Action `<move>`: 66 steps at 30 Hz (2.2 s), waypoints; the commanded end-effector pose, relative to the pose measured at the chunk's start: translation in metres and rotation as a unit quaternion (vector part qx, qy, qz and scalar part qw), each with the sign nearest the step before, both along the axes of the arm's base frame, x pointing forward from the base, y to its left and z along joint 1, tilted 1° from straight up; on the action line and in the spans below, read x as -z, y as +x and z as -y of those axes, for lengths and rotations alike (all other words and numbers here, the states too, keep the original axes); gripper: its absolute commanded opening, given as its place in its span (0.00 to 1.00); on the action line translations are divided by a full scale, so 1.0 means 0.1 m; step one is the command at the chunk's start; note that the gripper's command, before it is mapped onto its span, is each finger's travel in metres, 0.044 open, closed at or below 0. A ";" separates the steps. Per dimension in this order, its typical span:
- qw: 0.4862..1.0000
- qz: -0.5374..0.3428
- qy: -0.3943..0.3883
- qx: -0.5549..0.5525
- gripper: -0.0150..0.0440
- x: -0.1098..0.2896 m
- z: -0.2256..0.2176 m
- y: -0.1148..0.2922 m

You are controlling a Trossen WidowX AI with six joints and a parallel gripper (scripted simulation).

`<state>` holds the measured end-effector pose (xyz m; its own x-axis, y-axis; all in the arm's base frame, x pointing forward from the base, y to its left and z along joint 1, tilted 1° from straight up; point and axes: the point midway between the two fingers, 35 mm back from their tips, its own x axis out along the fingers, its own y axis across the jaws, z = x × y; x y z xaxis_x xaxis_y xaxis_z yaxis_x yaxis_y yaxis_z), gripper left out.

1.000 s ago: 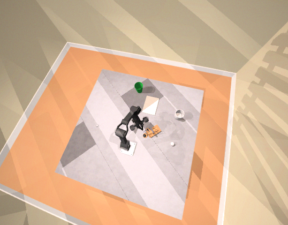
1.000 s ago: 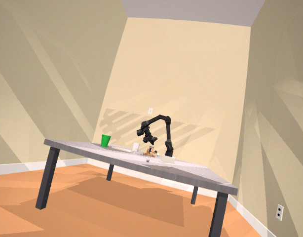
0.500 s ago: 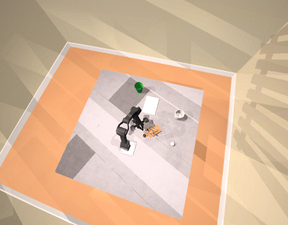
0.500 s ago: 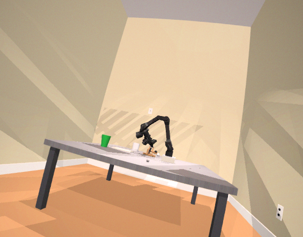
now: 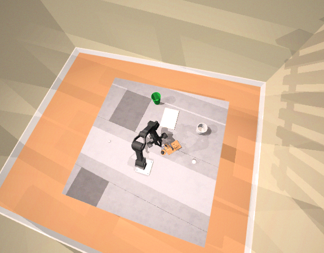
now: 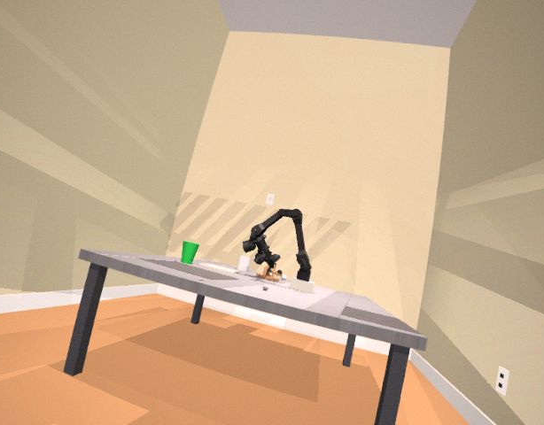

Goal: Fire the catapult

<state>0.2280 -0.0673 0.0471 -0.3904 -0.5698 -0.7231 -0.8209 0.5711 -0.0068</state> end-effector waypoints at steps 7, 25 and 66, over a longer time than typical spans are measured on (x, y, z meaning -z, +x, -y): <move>1.000 -0.005 -0.001 -0.002 0.25 0.19 0.00 -0.02; 1.000 -0.005 -0.001 -0.002 0.25 0.48 0.00 -0.06; 0.966 0.198 0.054 0.156 1.00 -0.54 -0.07 0.97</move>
